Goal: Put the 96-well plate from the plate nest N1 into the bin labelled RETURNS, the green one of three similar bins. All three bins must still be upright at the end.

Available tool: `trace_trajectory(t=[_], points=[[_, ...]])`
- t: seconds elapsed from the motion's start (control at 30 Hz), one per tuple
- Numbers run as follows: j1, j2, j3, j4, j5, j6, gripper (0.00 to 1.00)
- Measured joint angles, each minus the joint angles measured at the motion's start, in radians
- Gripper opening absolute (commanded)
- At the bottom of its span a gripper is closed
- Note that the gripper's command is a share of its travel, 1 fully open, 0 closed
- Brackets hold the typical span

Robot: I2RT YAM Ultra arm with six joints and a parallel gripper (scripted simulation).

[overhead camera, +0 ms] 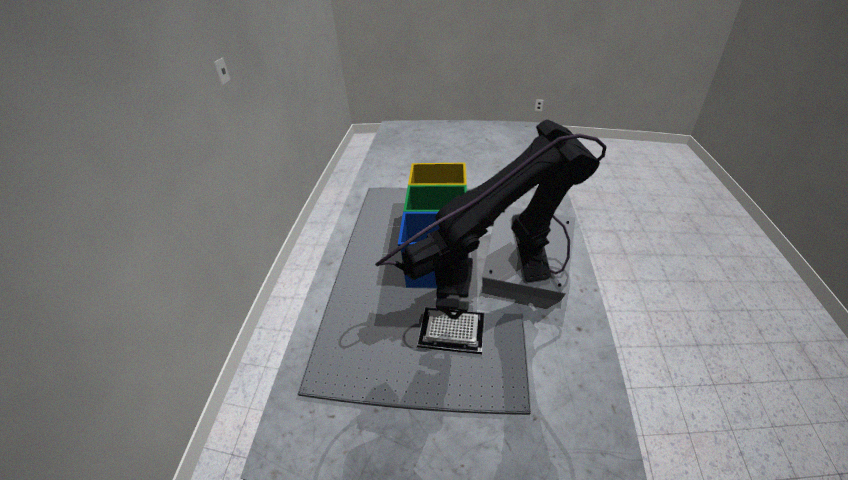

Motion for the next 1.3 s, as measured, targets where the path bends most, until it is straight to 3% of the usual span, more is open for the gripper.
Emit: trace_trajectory(t=[1.3], points=[[0.074, 0.111, -0.14, 0.261, 0.021, 0.073, 1.0]])
